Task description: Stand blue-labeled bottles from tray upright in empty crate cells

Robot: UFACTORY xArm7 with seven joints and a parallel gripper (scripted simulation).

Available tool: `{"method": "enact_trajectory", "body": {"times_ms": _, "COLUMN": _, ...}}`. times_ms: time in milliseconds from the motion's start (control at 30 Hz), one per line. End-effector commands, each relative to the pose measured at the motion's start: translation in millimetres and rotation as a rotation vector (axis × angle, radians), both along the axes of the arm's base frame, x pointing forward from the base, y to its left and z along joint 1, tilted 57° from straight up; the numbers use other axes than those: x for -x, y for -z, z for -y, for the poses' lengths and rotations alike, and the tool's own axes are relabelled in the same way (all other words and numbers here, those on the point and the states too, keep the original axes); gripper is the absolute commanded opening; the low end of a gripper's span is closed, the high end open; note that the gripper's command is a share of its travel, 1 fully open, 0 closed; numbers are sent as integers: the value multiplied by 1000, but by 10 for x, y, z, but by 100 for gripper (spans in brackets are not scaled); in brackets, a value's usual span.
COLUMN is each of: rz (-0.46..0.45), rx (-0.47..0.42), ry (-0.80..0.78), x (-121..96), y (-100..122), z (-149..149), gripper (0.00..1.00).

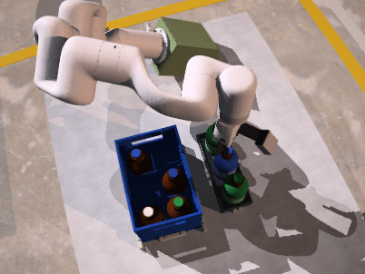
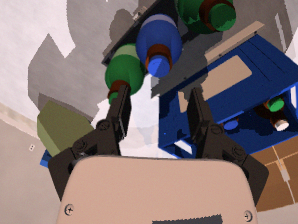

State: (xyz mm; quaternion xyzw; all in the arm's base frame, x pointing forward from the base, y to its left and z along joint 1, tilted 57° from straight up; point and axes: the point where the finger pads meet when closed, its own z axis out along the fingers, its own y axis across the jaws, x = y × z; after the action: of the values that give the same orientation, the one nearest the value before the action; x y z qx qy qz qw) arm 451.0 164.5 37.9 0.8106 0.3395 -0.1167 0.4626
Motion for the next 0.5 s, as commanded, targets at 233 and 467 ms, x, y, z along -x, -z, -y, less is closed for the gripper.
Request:
{"method": "enact_trajectory", "body": {"times_ms": 233, "rz": 2, "rx": -4, "ry": -4, "x": -20, "y": 69, "z": 85, "gripper": 65}}
{"method": "enact_trajectory", "body": {"times_ms": 467, "rz": 2, "rx": -4, "ry": -4, "x": -32, "y": 115, "z": 153, "gripper": 65}}
